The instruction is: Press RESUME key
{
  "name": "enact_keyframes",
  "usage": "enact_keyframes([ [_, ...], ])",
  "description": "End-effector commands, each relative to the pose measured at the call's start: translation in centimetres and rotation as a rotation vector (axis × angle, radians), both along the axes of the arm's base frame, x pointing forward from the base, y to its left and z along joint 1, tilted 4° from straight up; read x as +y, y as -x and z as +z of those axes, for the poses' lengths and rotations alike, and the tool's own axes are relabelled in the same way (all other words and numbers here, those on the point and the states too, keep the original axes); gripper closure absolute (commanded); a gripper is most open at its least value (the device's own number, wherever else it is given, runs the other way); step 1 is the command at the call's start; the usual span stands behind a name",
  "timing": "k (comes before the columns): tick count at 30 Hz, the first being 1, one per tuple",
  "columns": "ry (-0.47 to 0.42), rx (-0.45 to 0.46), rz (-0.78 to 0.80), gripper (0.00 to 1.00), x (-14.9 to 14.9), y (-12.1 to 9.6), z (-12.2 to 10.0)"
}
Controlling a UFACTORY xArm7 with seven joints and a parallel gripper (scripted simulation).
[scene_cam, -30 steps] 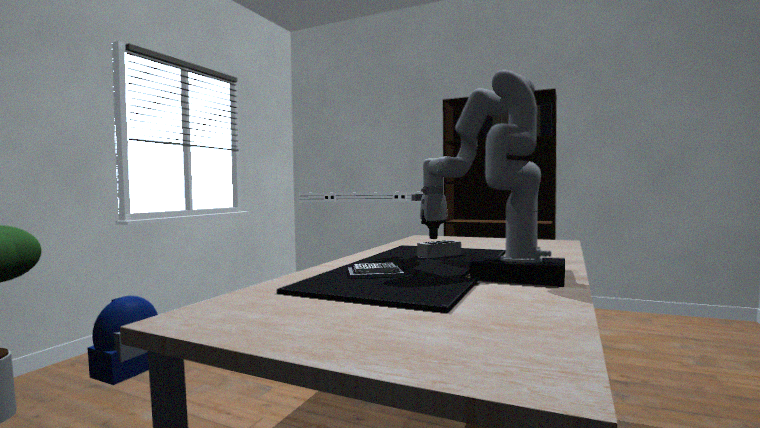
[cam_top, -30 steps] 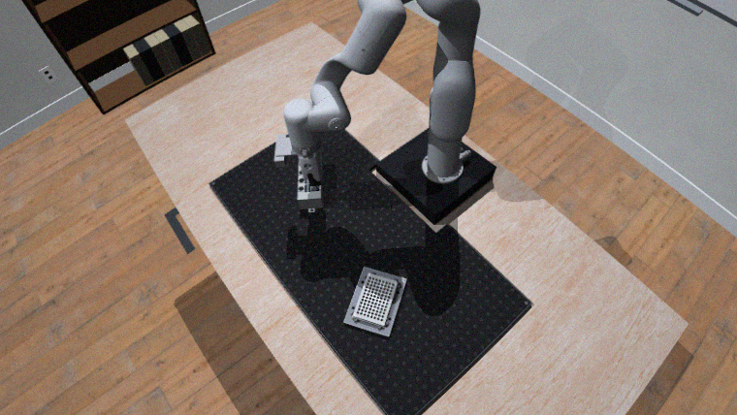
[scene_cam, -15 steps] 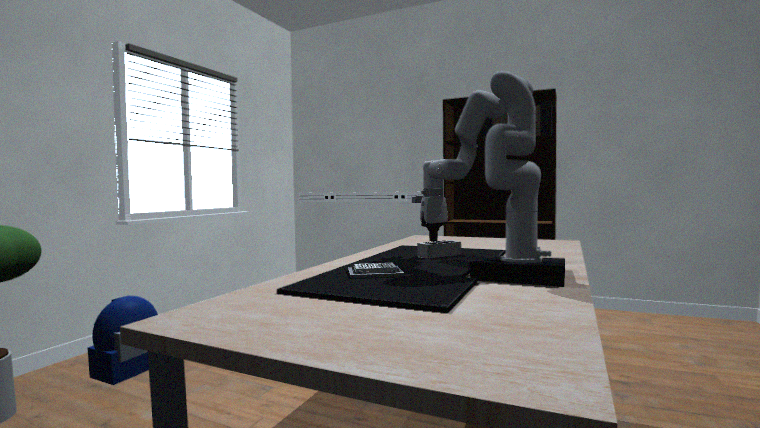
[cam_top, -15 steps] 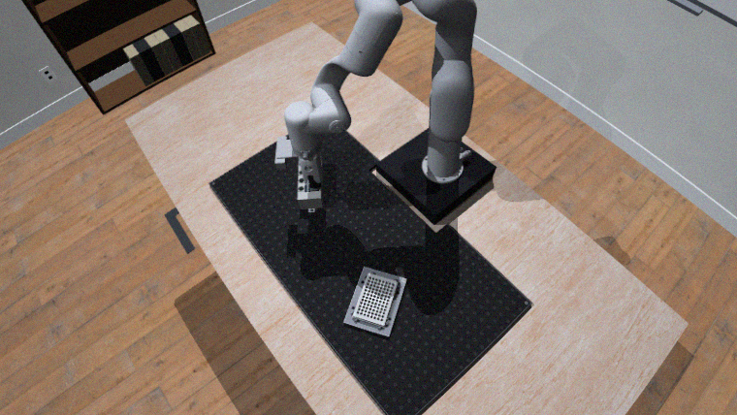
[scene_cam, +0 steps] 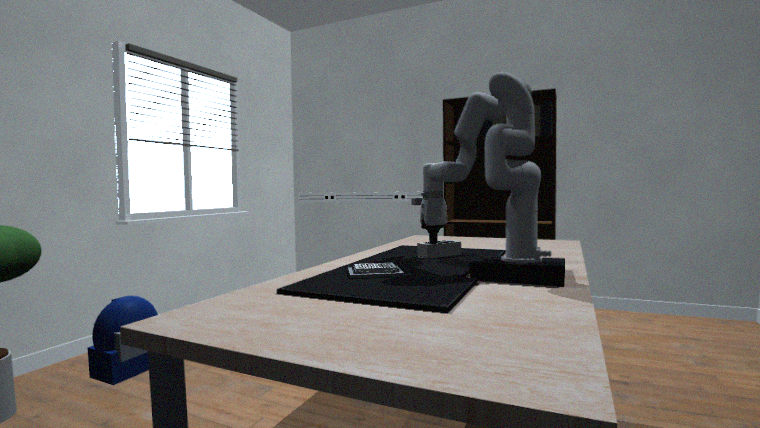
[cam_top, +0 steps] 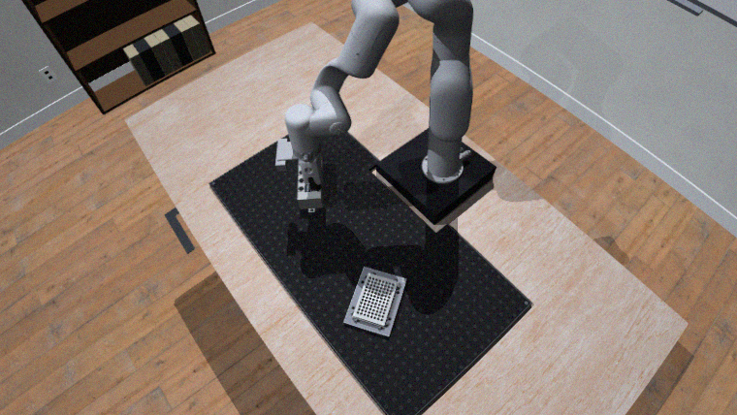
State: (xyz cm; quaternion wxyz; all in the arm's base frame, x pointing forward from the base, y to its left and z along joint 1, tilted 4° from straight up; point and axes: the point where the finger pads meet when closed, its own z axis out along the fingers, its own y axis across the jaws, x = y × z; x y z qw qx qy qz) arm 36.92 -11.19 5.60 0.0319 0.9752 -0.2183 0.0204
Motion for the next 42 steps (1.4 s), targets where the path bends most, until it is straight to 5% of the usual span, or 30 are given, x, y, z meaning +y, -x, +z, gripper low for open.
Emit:
enact_keyframes([
  [1,0.001,-0.003,0.0,1.0,0.0,-0.1,0.0],
  [20,0.001,-0.003,0.0,1.0,0.0,-0.1,-0.1],
  [42,0.001,-0.004,0.0,1.0,0.2,-0.1,3.3],
])
